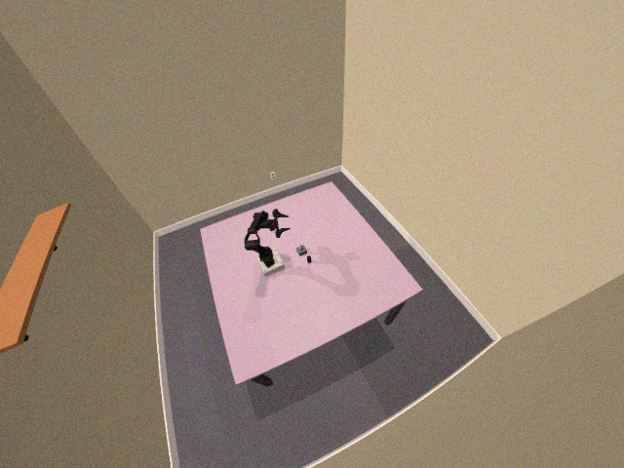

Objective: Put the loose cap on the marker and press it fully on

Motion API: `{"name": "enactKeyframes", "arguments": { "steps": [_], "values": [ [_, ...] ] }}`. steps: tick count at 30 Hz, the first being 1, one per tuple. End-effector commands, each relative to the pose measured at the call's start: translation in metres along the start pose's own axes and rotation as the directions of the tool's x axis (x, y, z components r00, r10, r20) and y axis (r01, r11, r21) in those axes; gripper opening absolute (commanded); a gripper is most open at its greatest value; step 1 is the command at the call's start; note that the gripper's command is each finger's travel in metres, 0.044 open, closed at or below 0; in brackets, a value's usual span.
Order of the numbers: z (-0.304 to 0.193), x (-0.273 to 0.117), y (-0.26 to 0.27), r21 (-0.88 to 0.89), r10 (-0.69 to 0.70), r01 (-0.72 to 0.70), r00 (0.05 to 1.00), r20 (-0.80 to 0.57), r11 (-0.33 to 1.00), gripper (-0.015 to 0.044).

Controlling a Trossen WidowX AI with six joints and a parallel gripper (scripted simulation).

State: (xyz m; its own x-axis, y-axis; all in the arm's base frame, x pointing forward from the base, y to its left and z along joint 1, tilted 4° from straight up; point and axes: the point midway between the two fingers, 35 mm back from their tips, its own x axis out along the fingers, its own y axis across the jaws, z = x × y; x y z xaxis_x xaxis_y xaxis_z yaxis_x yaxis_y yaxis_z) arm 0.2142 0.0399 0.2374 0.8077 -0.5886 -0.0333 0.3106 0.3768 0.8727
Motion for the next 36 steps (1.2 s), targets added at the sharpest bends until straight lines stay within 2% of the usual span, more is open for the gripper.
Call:
{"name": "enactKeyframes", "arguments": {
  "steps": [1, 3, 6, 10, 14, 18, 21, 28, 36],
  "values": [
    [0.0, 0.001, -0.001, -0.016, -0.008, 0.008, 1.0, 0.003, 1.0, 0.0374],
    [0.0, 0.008, -0.008, -0.138, -0.075, 0.077, 0.997, 0.024, 0.987, 0.0321],
    [0.001, 0.022, -0.024, -0.393, -0.225, 0.233, 0.972, 0.069, 0.889, 0.0251],
    [0.003, 0.038, -0.047, -0.665, -0.414, 0.38, 0.903, 0.116, 0.642, 0.0251],
    [0.004, 0.052, -0.069, -0.853, -0.585, 0.398, 0.799, 0.141, 0.338, 0.0251],
    [0.006, 0.064, -0.09, -0.96, -0.73, 0.271, 0.67, 0.138, 0.067, 0.0251],
    [0.007, 0.072, -0.105, -0.991, -0.818, 0.125, 0.563, 0.116, -0.054, 0.0251],
    [0.008, 0.083, -0.124, -0.976, -0.912, -0.17, 0.407, 0.054, -0.134, 0.0251],
    [0.01, 0.098, -0.145, -0.86, -0.97, -0.505, 0.235, -0.062, -0.067, 0.0251]
  ]
}}
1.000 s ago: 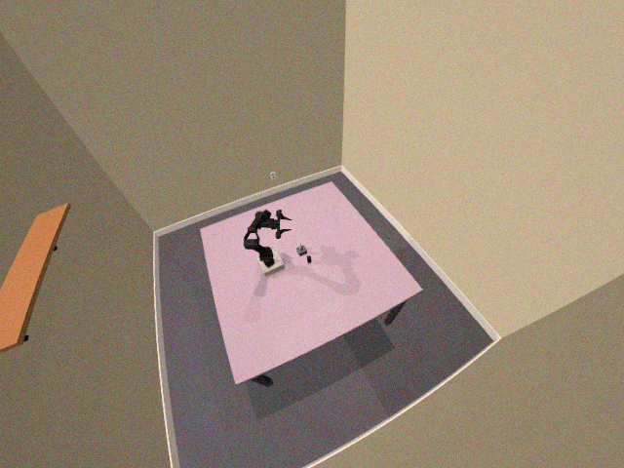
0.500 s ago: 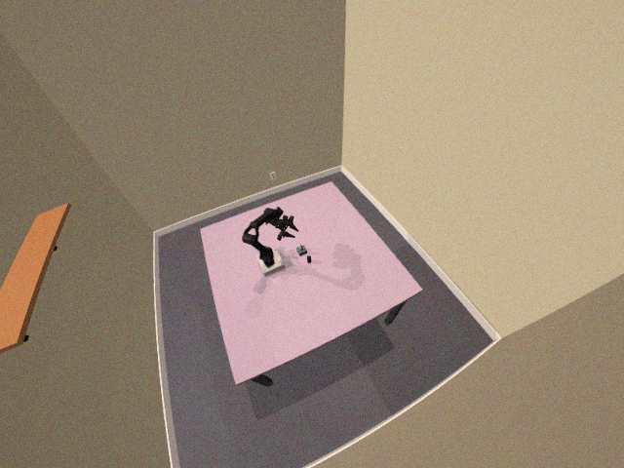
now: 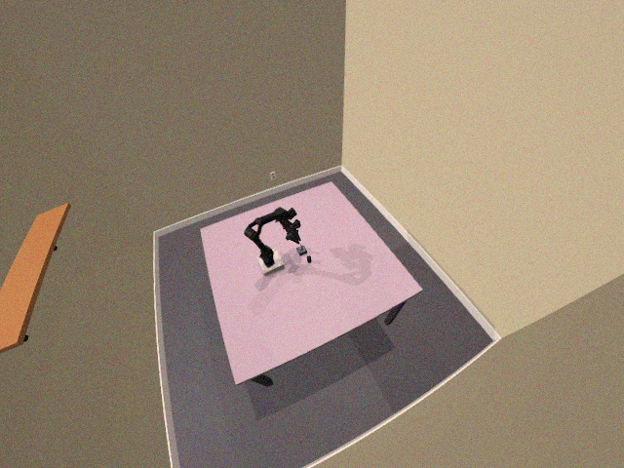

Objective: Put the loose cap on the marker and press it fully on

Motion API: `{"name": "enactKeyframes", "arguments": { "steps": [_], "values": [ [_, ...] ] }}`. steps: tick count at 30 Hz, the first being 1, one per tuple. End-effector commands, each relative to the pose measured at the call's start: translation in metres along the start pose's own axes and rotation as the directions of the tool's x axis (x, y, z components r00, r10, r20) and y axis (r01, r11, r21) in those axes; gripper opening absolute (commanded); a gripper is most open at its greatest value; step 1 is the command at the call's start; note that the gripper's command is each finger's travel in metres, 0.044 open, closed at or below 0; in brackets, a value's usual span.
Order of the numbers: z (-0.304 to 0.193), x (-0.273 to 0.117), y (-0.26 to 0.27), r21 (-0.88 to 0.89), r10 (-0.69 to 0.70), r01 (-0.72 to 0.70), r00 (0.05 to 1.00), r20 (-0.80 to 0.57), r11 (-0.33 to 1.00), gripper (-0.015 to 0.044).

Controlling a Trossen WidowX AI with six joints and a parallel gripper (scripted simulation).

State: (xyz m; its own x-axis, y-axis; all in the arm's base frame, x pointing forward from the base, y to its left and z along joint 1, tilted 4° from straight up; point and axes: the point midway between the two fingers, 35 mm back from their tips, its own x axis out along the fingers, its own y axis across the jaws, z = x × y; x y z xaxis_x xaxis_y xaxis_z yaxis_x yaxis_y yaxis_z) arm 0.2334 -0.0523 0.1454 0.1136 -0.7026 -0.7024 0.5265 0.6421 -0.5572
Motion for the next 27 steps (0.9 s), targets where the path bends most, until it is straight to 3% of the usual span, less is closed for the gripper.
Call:
{"name": "enactKeyframes", "arguments": {
  "steps": [1, 12, 21, 27],
  "values": [
    [0.003, 0.046, 0.006, -0.499, 0.17, -0.329, 0.926, -0.336, 0.802, 0.0251],
    [0.011, 0.077, 0.003, -0.687, 0.364, -0.588, 0.807, -0.464, 0.427, 0.0251],
    [0.02, 0.1, -0.004, -0.803, 0.512, -0.593, 0.71, -0.484, 0.063, 0.0251],
    [0.02, 0.101, -0.005, -0.808, 0.518, -0.588, 0.705, -0.483, 0.047, 0.0251]
  ]
}}
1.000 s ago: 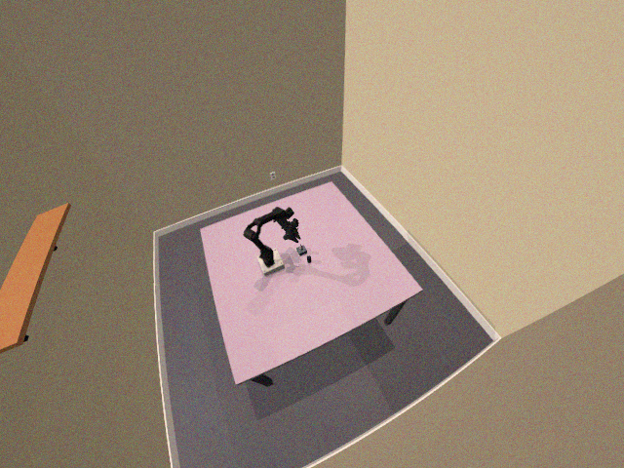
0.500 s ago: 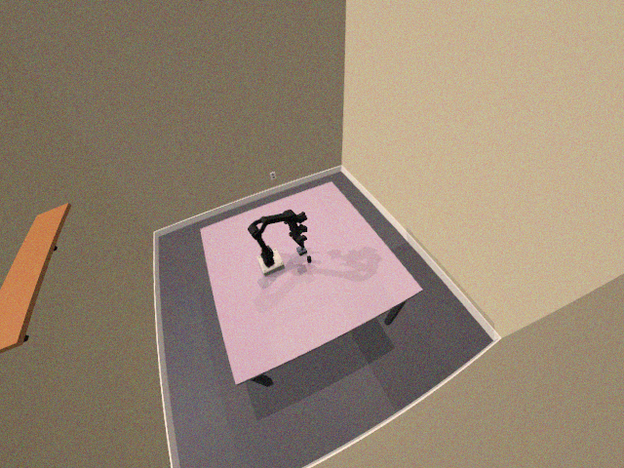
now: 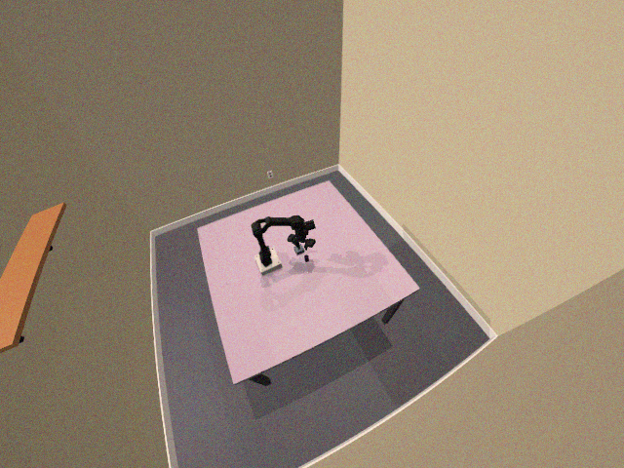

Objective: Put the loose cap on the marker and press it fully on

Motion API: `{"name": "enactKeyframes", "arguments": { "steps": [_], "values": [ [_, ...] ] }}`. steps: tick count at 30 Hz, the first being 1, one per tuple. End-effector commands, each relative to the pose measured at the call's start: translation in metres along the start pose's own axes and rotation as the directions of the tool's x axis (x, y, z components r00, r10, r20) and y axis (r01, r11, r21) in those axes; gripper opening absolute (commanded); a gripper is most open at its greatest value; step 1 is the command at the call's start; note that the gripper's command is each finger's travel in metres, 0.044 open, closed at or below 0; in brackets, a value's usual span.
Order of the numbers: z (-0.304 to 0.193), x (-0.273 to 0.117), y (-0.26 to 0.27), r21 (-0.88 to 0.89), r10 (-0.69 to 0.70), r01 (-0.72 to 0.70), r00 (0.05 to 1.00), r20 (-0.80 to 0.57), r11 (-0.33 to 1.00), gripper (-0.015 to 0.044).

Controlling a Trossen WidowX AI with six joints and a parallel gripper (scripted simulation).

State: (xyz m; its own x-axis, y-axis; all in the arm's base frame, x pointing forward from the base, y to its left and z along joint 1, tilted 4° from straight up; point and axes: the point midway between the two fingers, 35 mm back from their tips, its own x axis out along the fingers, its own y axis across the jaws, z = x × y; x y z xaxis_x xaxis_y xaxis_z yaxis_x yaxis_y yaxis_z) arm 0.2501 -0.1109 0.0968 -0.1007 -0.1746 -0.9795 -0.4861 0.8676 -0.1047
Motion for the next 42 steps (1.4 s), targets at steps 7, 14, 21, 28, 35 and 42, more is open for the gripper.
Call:
{"name": "enactKeyframes", "arguments": {
  "steps": [7, 14, 21, 28, 35, 42],
  "values": [
    [-0.001, 0.013, -0.022, -0.311, 0.118, -0.076, 0.986, 0.118, 0.947, 0.0251],
    [0.0, 0.025, -0.022, -0.311, 0.118, -0.076, 0.986, 0.118, 0.947, 0.0251],
    [0.003, 0.049, -0.019, -0.311, 0.118, -0.076, 0.986, 0.118, 0.947, 0.0251],
    [0.003, 0.064, -0.018, -0.311, 0.118, -0.076, 0.986, 0.118, 0.947, 0.0251],
    [0.005, 0.075, -0.017, -0.311, 0.118, -0.076, 0.986, 0.118, 0.947, 0.0251],
    [0.006, 0.086, -0.016, -0.311, 0.118, -0.077, 0.986, 0.118, 0.947, 0.0251]
  ]
}}
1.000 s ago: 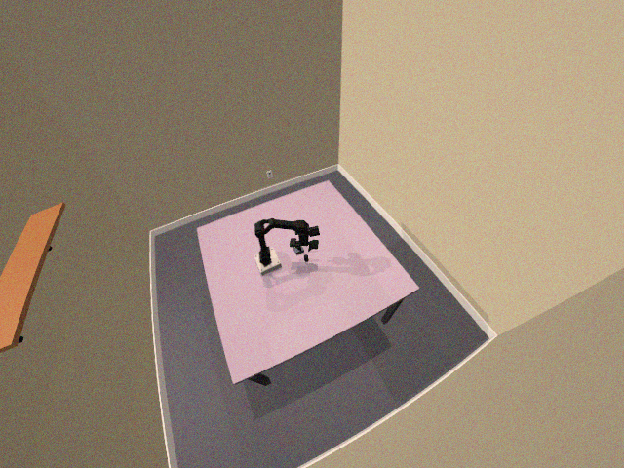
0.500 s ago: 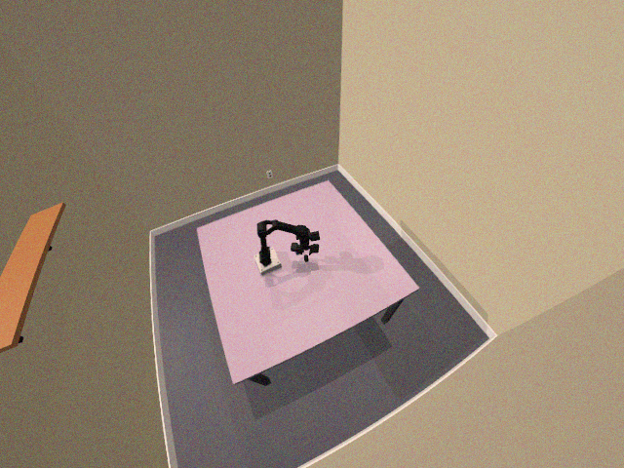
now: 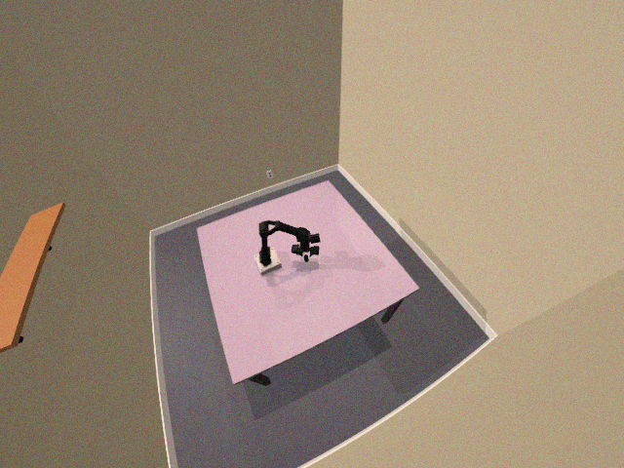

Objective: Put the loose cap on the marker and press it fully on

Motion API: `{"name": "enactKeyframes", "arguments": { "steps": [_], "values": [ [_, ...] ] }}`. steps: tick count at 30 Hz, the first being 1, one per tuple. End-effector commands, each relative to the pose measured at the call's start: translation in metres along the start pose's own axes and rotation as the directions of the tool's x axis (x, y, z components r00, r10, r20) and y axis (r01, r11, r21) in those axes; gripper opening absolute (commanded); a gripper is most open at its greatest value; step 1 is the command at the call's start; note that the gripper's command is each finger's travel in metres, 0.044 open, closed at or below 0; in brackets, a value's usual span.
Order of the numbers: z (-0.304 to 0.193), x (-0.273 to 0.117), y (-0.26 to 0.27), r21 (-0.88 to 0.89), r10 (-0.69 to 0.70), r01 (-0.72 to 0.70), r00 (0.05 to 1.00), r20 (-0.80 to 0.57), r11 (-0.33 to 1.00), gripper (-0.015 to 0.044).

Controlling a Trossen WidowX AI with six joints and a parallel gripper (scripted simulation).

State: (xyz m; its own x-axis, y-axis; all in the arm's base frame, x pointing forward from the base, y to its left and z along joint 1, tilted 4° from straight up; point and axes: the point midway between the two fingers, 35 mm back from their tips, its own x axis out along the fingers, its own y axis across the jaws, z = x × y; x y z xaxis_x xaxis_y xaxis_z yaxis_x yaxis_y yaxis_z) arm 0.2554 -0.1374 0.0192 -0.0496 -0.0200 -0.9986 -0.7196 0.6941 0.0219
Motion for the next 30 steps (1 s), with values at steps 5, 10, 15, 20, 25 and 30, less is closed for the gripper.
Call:
{"name": "enactKeyframes", "arguments": {
  "steps": [5, 10, 15, 20, 25, 30],
  "values": [
    [0.0, 0.015, 0.001, -0.005, 0.007, -0.007, 1.0, 0.0, 1.0, 0.0251],
    [0.0, 0.022, 0.001, -0.005, 0.007, -0.007, 1.0, 0.0, 1.0, 0.0251],
    [0.0, 0.03, 0.002, -0.005, 0.007, -0.007, 1.0, 0.0, 1.0, 0.0251],
    [-0.001, 0.036, 0.002, -0.005, 0.007, -0.007, 1.0, 0.0, 1.0, 0.0251],
    [-0.001, 0.036, 0.002, -0.005, 0.007, -0.007, 1.0, 0.0, 1.0, 0.014],
    [-0.001, 0.036, 0.002, -0.005, 0.007, -0.007, 1.0, 0.0, 1.0, 0.0106]
  ]
}}
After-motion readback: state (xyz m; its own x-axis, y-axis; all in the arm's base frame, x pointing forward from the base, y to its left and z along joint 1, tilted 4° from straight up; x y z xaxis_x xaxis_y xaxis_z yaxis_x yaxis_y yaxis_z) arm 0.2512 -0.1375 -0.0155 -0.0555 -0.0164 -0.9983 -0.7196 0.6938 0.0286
